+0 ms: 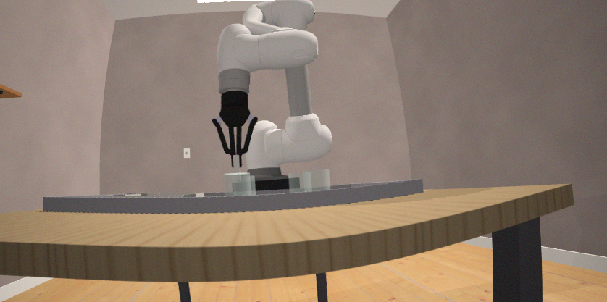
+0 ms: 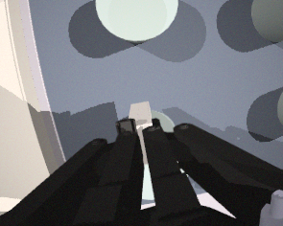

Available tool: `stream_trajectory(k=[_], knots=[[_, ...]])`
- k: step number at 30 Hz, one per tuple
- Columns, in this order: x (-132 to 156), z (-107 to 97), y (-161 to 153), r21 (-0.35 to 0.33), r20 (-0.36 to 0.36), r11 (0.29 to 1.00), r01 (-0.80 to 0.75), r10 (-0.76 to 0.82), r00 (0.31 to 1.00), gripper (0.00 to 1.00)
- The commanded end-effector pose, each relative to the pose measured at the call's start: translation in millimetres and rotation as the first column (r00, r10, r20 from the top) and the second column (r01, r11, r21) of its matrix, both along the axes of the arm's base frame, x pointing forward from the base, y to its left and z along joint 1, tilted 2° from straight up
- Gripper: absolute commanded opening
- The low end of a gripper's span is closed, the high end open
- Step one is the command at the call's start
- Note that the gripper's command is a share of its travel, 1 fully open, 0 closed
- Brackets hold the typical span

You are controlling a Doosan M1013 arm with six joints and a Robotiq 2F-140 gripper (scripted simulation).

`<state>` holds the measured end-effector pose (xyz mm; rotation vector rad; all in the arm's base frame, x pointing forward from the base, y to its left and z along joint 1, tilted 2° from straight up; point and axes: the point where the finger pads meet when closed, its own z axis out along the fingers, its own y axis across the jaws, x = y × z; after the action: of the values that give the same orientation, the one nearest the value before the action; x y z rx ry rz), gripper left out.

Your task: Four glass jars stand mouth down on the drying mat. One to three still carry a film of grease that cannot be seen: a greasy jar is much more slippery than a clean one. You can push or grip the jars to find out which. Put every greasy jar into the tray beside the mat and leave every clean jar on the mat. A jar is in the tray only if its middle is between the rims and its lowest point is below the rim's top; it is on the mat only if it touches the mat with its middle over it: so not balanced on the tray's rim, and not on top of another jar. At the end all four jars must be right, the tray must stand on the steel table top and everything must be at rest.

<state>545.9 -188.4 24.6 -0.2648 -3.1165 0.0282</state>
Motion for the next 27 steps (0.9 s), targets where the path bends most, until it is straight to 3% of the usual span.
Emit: stream_trajectory(k=[1,27], knots=[[2.1,0.7,-1.3,-0.005,-0.002,1.0,-0.008,0.008,1.0,0.0],[5.0,3.0,-1.7,-0.005,-0.002,1.0,-0.008,0.008,1.0,0.0]])
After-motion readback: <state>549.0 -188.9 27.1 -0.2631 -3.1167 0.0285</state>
